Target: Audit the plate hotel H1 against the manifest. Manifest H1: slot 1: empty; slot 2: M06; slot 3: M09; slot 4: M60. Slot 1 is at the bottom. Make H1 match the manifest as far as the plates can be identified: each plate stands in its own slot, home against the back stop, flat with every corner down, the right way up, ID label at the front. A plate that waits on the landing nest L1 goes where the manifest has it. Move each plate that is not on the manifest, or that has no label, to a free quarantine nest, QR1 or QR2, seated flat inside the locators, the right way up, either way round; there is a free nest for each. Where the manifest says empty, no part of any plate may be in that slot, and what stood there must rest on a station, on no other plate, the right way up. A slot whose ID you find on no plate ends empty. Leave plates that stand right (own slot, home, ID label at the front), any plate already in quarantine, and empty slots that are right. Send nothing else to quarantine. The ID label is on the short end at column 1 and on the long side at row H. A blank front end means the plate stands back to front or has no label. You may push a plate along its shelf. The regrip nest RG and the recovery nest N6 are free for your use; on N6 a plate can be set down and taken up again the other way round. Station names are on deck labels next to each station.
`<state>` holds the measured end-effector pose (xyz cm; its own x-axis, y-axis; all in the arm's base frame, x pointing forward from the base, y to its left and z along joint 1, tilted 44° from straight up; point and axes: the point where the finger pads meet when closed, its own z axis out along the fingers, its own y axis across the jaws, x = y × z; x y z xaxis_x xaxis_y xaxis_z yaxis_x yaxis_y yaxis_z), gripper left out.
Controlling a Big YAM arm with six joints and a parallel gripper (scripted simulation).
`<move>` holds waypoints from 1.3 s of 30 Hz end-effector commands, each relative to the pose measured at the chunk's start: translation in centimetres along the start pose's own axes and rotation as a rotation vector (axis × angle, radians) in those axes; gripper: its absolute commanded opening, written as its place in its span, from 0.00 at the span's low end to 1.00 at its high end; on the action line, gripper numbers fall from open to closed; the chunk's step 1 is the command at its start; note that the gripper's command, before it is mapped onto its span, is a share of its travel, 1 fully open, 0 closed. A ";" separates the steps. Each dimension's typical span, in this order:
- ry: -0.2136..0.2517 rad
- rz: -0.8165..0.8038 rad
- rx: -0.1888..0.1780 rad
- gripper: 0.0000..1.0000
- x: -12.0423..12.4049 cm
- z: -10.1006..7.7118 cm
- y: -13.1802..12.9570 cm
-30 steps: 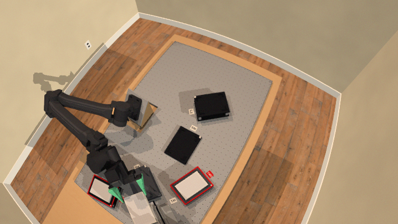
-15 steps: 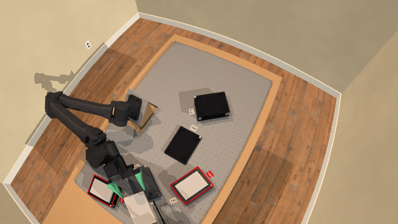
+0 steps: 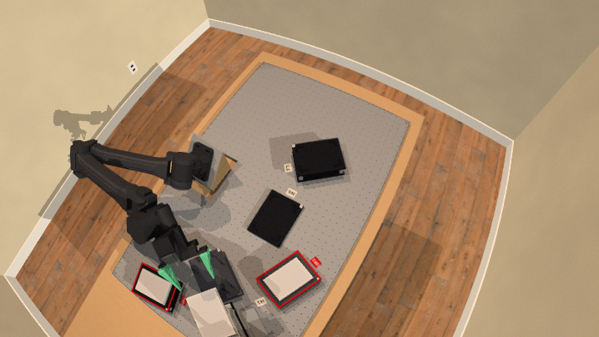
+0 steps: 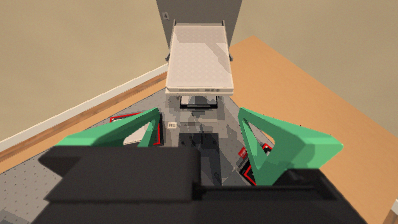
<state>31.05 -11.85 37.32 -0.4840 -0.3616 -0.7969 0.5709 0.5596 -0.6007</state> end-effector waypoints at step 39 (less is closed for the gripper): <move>-0.026 0.037 0.002 0.00 0.9 -4.1 -1.0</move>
<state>27.54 -9.79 35.92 -0.4782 -0.3648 -0.7989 0.5697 0.5634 -0.5983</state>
